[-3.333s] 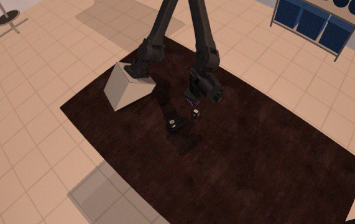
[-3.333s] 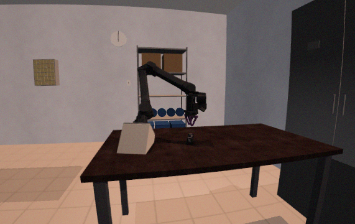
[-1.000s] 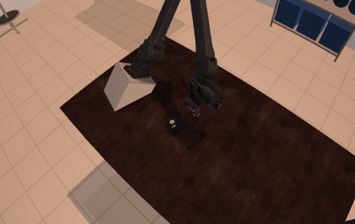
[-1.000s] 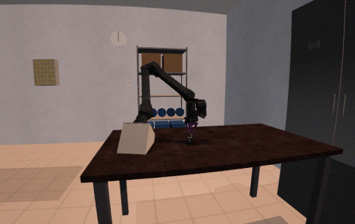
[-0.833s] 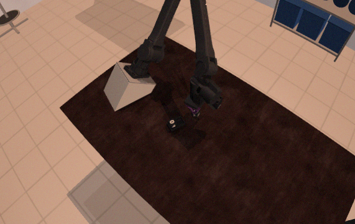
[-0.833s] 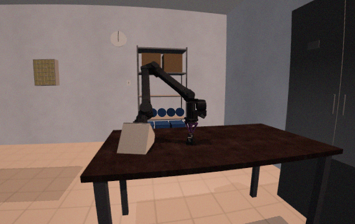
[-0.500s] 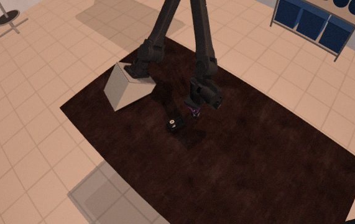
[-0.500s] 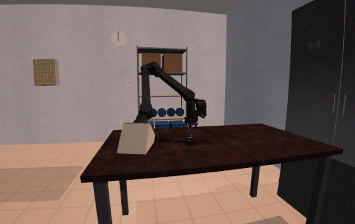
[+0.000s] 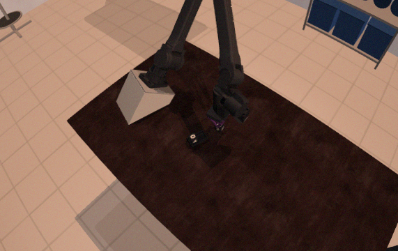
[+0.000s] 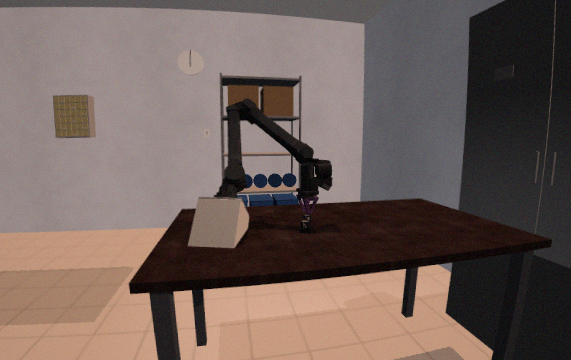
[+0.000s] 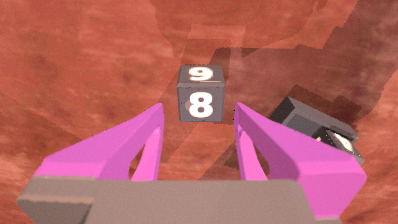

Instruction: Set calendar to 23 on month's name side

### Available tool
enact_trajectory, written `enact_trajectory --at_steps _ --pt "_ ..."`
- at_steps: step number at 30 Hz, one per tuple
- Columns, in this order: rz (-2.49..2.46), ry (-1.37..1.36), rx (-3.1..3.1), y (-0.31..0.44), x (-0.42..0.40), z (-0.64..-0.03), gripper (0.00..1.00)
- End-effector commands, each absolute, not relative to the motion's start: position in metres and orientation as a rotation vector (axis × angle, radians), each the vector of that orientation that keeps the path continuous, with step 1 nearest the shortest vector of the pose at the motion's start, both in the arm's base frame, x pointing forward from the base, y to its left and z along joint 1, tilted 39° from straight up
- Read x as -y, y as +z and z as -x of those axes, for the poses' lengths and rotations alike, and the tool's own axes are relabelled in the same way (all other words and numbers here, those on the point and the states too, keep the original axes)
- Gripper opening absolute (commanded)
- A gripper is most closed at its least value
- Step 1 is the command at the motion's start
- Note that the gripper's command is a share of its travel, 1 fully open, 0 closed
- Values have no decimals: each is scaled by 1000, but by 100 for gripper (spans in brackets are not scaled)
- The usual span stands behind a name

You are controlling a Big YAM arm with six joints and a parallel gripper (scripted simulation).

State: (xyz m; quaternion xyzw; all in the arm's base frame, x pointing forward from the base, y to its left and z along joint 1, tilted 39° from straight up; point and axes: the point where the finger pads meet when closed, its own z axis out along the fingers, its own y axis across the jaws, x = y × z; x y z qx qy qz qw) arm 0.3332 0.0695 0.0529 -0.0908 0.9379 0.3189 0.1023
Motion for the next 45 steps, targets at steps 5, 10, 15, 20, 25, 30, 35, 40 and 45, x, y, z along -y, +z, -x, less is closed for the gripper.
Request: enact_trajectory --at_steps 5,10,15,20,25,30,35,40,45 --pt "264 935 -2768 51 -68 -338 46" --pt "264 935 -2768 51 -68 -338 46" --pt "261 936 -2769 49 -67 -336 46" --pt "258 929 -2761 50 -62 -338 46" --pt "268 934 -2766 49 -66 -335 46" --pt "271 931 -2761 51 -65 -338 46" --pt "271 931 -2761 51 -65 -338 46" --pt "271 931 -2761 51 -65 -338 46" --pt "271 931 -2761 51 -65 -338 46"
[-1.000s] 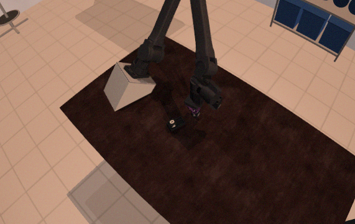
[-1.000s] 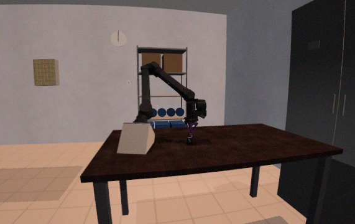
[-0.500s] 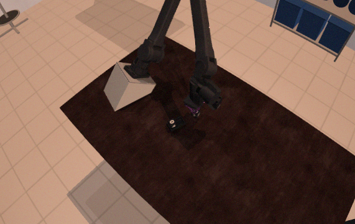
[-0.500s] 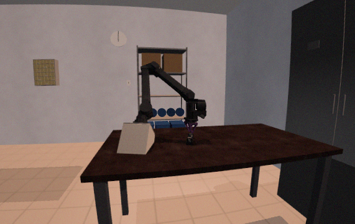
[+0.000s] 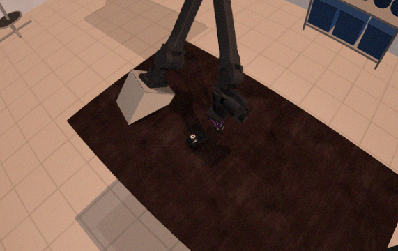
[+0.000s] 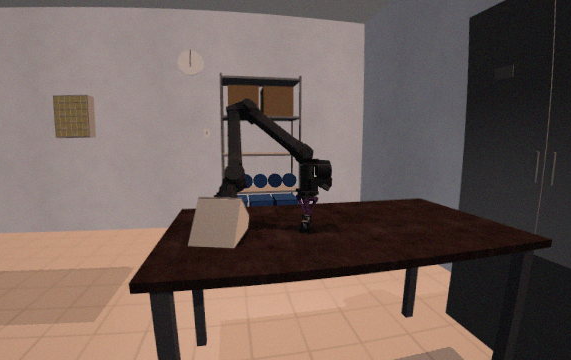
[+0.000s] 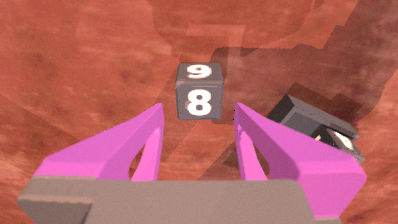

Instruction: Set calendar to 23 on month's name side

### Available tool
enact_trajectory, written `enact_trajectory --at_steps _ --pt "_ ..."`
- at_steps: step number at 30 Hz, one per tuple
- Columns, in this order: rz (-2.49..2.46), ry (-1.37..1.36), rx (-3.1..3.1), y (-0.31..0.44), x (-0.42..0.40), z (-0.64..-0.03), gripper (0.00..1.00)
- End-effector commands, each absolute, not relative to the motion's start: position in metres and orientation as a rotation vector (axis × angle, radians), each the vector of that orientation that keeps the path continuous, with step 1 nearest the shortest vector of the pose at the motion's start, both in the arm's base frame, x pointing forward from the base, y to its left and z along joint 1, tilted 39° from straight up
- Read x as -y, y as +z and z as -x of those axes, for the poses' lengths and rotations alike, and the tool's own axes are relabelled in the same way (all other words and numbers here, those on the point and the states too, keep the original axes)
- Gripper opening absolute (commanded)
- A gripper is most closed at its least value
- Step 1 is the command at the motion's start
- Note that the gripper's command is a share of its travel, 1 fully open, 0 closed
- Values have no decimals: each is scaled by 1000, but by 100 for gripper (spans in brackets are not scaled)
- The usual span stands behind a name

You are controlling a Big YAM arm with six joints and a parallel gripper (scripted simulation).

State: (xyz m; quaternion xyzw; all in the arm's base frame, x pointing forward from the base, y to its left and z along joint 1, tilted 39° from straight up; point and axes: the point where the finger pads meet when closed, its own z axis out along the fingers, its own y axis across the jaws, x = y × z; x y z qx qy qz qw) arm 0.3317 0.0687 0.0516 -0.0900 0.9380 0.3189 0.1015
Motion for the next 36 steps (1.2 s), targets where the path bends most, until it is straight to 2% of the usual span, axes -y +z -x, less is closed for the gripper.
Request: enact_trajectory --at_steps 1,36 --pt "271 931 -2761 51 -65 -338 46" --pt "270 937 -2768 35 -83 -339 46"
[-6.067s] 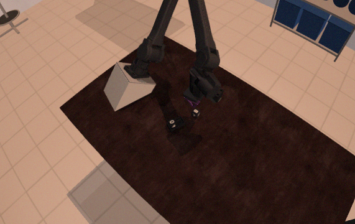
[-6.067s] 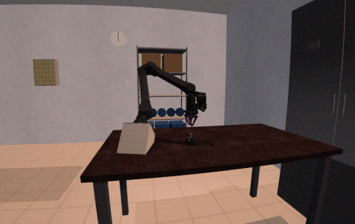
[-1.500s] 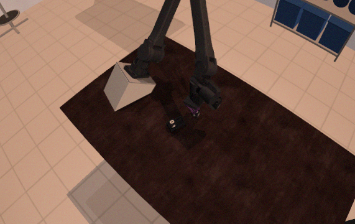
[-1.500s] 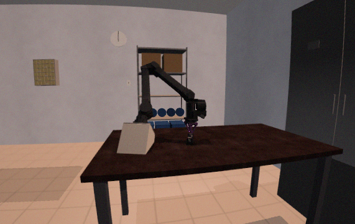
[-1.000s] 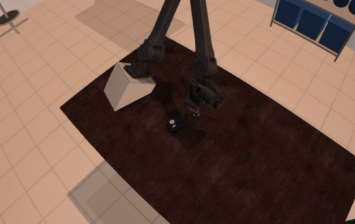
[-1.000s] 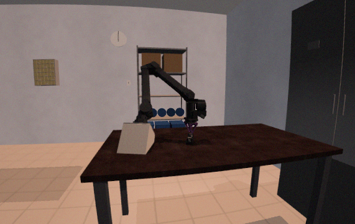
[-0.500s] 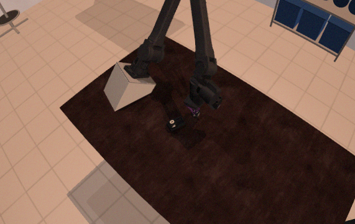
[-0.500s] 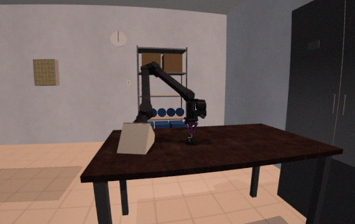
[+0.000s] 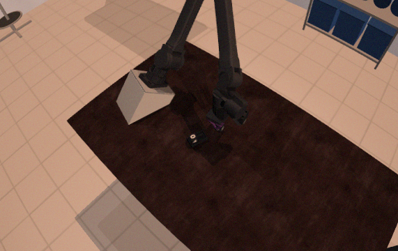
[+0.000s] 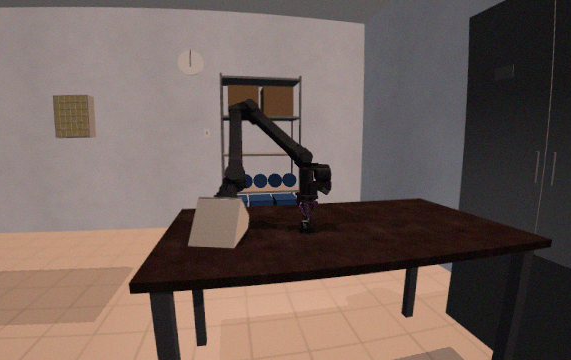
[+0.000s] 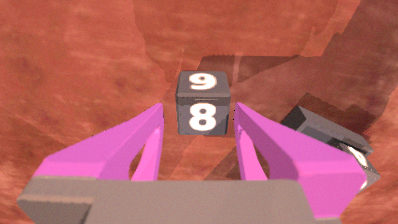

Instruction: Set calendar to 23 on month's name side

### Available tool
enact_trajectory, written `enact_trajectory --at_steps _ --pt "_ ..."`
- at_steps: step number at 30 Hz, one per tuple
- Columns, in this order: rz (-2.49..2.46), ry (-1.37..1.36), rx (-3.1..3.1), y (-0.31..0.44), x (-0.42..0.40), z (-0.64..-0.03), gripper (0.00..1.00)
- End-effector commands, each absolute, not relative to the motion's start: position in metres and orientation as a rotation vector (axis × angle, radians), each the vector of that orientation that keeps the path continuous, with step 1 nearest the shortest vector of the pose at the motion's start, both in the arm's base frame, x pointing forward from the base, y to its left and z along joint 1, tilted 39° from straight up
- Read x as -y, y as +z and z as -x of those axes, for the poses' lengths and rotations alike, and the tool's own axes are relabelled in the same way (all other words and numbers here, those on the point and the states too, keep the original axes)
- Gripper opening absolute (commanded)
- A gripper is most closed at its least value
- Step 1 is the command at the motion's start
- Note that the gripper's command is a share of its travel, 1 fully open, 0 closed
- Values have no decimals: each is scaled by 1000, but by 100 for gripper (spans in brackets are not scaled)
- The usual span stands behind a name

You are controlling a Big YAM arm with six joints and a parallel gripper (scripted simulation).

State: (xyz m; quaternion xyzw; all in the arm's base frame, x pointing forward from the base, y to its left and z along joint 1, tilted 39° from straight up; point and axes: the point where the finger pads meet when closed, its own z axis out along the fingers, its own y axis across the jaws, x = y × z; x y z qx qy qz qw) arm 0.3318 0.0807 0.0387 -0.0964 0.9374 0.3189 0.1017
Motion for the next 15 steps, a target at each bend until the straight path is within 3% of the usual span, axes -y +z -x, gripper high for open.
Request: enact_trajectory --at_steps 1,15 --pt "271 936 -2767 34 -84 -340 46" --pt "247 935 -2769 28 -82 -340 46"
